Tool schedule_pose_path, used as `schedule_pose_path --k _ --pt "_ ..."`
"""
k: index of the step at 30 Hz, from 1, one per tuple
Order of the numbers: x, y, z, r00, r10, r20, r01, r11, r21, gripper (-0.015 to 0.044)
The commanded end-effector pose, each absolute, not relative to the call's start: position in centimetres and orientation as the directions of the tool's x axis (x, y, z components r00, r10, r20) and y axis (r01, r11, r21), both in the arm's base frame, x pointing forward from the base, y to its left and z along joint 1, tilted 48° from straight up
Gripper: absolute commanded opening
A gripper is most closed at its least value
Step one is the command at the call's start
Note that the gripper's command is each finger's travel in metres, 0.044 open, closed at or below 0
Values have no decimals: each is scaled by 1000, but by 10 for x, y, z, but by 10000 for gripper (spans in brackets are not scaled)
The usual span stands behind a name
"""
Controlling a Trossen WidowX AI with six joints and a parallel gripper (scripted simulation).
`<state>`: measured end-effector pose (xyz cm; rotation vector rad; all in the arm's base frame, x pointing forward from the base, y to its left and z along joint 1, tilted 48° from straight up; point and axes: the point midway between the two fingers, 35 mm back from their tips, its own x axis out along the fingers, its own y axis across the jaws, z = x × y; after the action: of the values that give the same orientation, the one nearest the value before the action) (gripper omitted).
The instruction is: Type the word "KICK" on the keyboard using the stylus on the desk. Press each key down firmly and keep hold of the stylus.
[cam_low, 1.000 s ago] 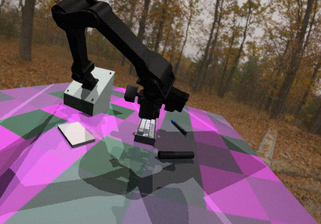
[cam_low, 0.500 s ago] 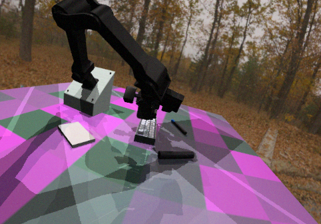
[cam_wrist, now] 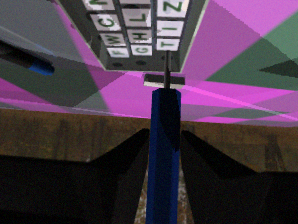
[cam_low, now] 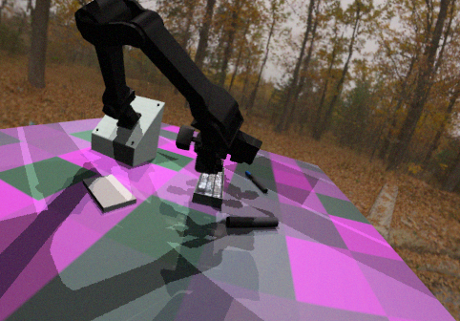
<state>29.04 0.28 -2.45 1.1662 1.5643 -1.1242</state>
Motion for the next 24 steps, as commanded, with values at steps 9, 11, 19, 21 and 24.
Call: schedule_pose_path --k 9,11,19,21,24 --pt "290 2 -25 -194 196 -961 973 161 -164 81" --pt "290 2 -25 -194 196 -961 973 161 -164 81" --pt "290 -1 -27 -194 196 -961 973 161 -164 81" --pt "290 -1 -27 -194 196 -961 973 161 -164 81" --pt "290 -1 -27 -194 196 -961 973 161 -164 81"
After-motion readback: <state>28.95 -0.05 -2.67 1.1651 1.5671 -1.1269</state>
